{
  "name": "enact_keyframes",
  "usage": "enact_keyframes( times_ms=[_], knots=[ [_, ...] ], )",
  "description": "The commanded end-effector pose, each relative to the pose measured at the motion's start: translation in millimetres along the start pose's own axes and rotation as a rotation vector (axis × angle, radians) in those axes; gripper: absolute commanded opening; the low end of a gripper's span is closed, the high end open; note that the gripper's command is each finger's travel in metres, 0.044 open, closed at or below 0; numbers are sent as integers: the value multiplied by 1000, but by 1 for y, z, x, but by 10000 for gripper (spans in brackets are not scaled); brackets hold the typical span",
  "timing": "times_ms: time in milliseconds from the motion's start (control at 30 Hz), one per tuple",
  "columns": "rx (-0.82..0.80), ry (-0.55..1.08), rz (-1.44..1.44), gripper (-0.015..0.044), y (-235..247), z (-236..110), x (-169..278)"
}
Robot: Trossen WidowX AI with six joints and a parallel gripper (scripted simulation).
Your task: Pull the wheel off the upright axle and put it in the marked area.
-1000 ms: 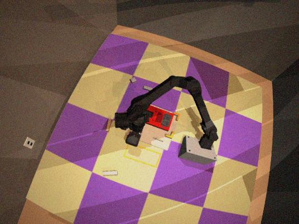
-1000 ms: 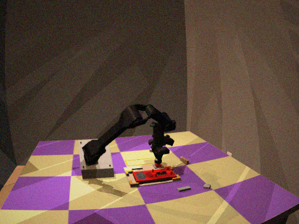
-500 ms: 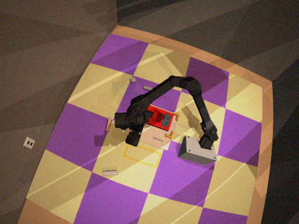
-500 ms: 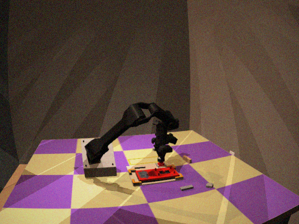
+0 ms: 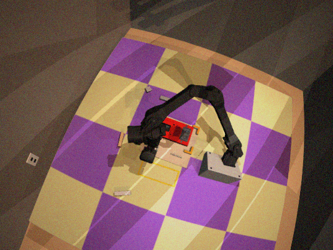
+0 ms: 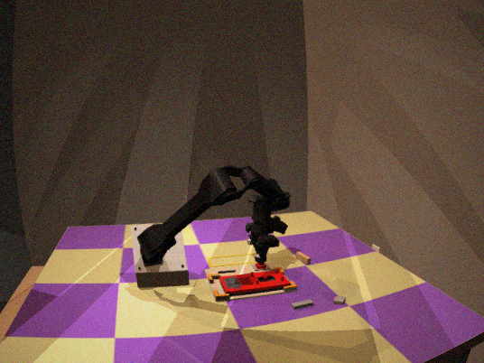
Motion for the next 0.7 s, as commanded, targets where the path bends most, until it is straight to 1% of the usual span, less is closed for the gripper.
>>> enact_keyframes(
  times_ms=[0, 667],
  knots=[
    [1, -7, -7, 0, 2, -7, 1],
    [1, -7, -8, 0, 2, -14, 1]
  ],
)
Point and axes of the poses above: the point midway between the two fingers, 35 mm back from their tips, its own z axis out along the fingers, its own y axis across the jaws, x = y × z, the point moved 9 cm from there along -z, back along the fingers, and after that the axes turned 15 degrees about -z, right-handed, at the moved point
